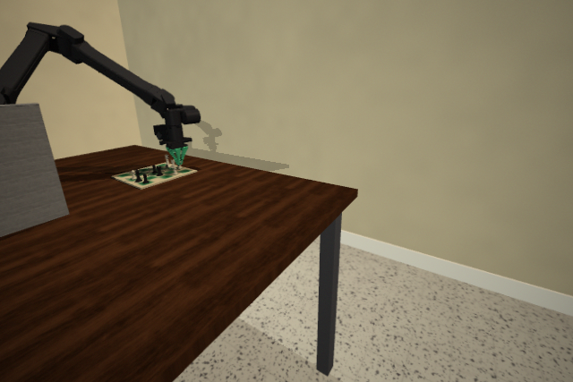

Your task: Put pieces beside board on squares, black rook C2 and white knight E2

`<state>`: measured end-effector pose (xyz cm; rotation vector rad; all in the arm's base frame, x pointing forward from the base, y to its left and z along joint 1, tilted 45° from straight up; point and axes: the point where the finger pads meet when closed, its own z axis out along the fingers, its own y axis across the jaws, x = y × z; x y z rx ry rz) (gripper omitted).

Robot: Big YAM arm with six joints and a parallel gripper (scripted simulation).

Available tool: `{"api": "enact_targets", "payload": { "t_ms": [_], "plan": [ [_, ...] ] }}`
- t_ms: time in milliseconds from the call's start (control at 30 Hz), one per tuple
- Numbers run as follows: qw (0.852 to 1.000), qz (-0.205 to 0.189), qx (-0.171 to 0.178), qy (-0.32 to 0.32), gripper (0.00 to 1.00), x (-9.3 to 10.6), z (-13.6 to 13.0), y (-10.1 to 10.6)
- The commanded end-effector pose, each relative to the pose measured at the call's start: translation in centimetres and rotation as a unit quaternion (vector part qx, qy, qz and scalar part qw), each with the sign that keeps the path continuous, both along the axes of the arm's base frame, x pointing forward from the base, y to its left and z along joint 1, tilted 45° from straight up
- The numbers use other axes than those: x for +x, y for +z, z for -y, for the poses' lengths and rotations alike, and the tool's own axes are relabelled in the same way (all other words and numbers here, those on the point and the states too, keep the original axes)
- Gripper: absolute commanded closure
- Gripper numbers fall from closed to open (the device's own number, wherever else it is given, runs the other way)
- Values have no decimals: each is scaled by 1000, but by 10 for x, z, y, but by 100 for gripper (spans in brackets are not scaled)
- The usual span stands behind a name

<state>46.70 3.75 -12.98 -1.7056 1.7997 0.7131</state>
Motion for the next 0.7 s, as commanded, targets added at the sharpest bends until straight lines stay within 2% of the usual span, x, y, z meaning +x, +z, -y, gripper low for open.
{"api": "enact_targets", "payload": {
  "t_ms": [0, 667],
  "plan": [
    [1000, -10, 4, -13, 100, -4, 2, -6],
    [1000, -8, 4, -13, 100, -3, 2, -3]
  ]
}}
